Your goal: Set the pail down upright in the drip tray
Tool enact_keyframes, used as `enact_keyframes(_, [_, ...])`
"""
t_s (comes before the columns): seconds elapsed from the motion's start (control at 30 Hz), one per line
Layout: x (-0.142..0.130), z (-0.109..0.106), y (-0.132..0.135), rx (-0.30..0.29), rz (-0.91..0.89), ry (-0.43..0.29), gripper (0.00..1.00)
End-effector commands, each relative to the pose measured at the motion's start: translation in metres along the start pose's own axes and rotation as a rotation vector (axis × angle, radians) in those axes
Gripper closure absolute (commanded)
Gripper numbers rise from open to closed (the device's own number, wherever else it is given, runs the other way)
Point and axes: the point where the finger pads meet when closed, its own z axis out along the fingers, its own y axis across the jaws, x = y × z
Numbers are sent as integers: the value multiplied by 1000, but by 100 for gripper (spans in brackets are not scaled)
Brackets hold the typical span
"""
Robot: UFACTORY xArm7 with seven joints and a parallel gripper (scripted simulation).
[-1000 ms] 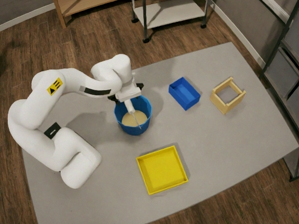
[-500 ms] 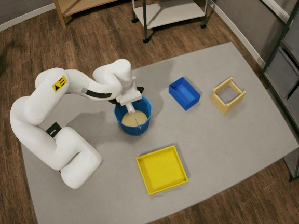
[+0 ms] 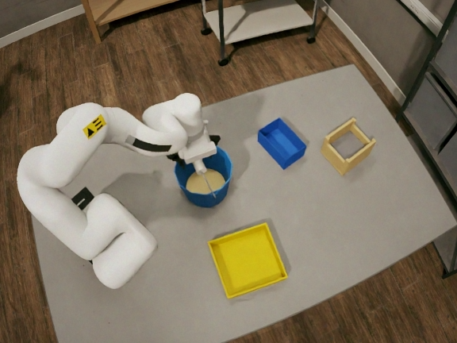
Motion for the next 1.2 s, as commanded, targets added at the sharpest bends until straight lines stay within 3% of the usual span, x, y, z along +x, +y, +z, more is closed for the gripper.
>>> enact_keyframes(0.0, [-1,-1,-1,3,0,-3,0])
enact_keyframes(0.37, [-1,-1,-1,3,0,-3,0])
enact_keyframes(0.4, [-1,-1,-1,3,0,-3,100])
enact_keyframes(1.17, [-1,-1,-1,3,0,-3,100])
